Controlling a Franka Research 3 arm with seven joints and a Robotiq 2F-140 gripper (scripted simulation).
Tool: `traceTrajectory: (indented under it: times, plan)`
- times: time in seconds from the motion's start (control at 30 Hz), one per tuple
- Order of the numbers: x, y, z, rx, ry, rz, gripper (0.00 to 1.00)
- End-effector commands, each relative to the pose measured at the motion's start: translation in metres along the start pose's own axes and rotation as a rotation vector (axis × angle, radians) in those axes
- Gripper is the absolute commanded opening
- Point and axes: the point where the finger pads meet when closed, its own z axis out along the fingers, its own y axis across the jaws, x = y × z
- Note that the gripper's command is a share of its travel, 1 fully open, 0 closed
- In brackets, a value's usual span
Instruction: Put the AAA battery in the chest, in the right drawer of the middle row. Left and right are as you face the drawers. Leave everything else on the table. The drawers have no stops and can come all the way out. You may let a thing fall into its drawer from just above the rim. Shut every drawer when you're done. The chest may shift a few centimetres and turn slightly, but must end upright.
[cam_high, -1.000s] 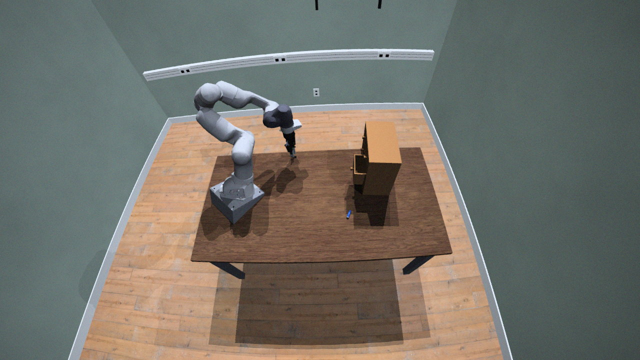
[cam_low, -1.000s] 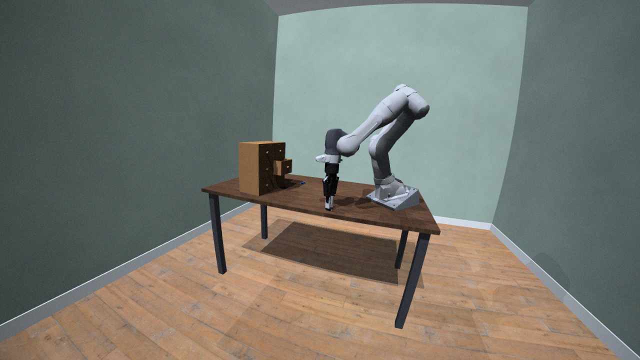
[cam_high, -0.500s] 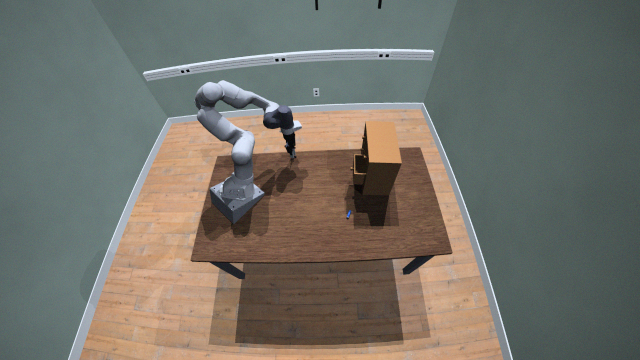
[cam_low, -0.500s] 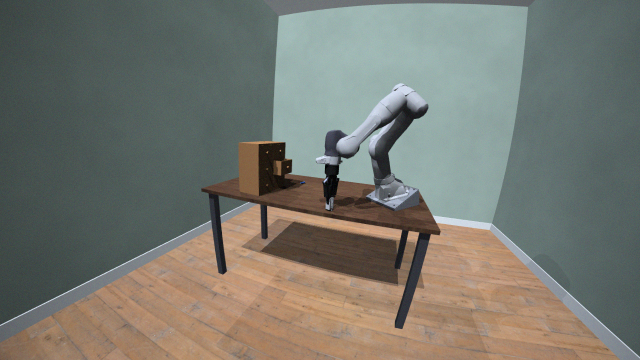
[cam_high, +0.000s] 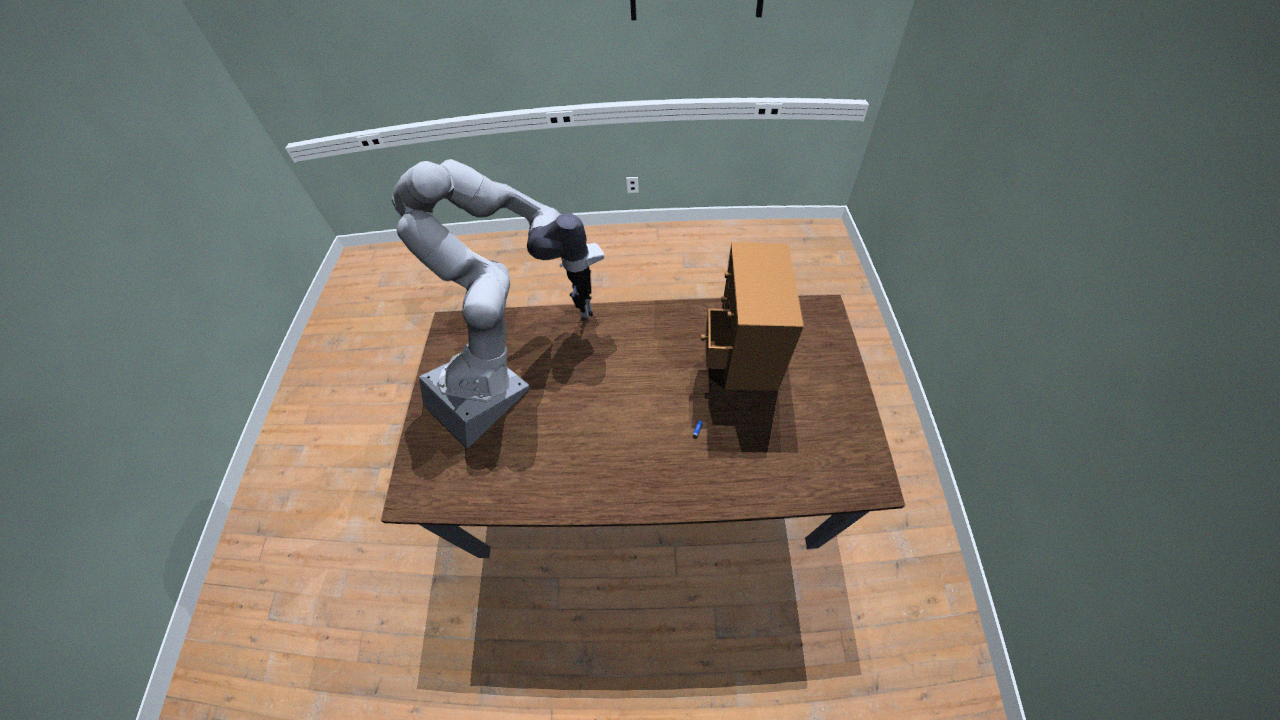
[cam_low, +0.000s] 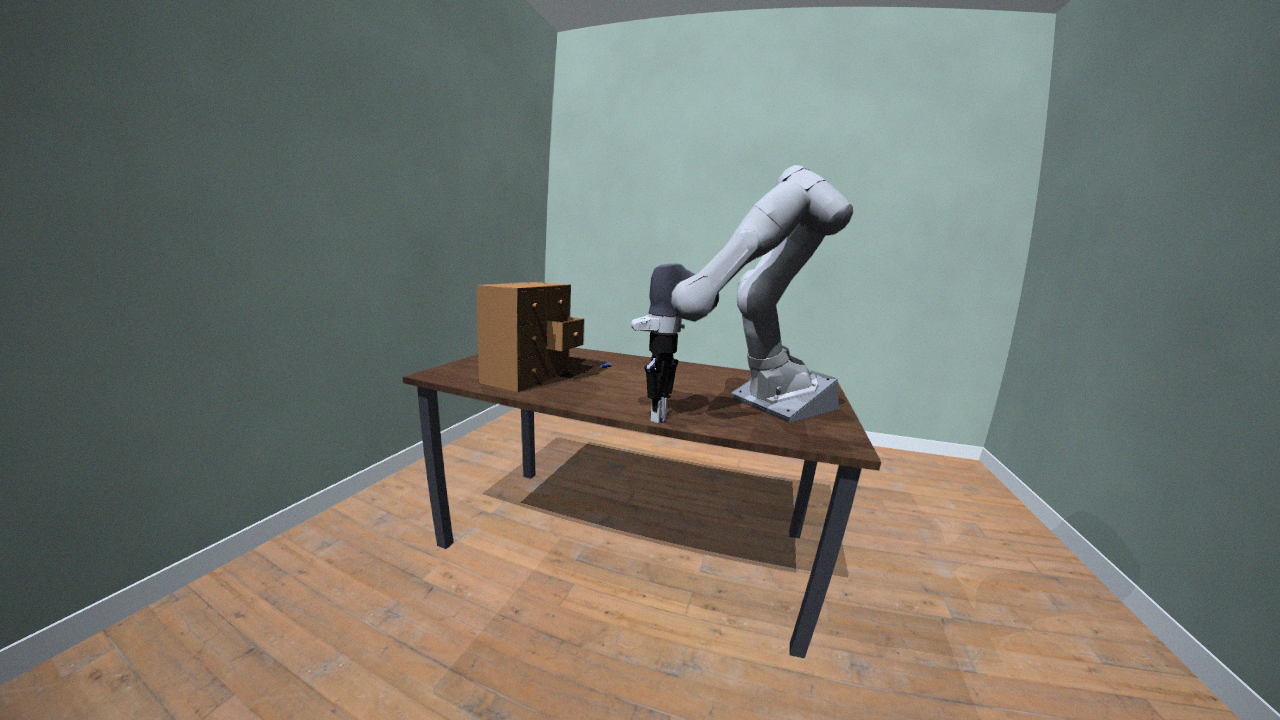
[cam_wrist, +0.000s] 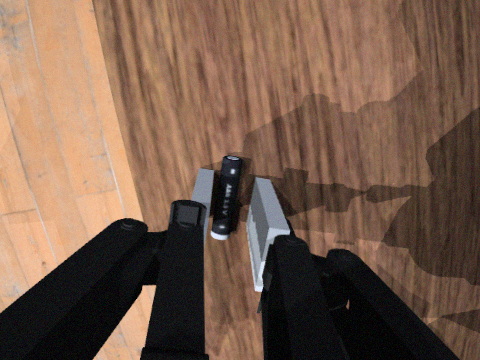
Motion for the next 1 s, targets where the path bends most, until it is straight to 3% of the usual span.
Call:
traceTrajectory:
  times: [0.0,0.4,0.43,0.97]
  plan:
    - [0.0015,-0.0026,-0.0004,0.006,0.006,-0.009,0.23]
    - [0.0015,-0.0026,-0.0004,0.006,0.006,-0.009,0.23]
    - [0.0015,-0.0026,-0.0004,0.006,0.006,-0.009,0.13]
    - [0.0015,-0.0026,-0.0004,0.006,0.006,-0.009,0.13]
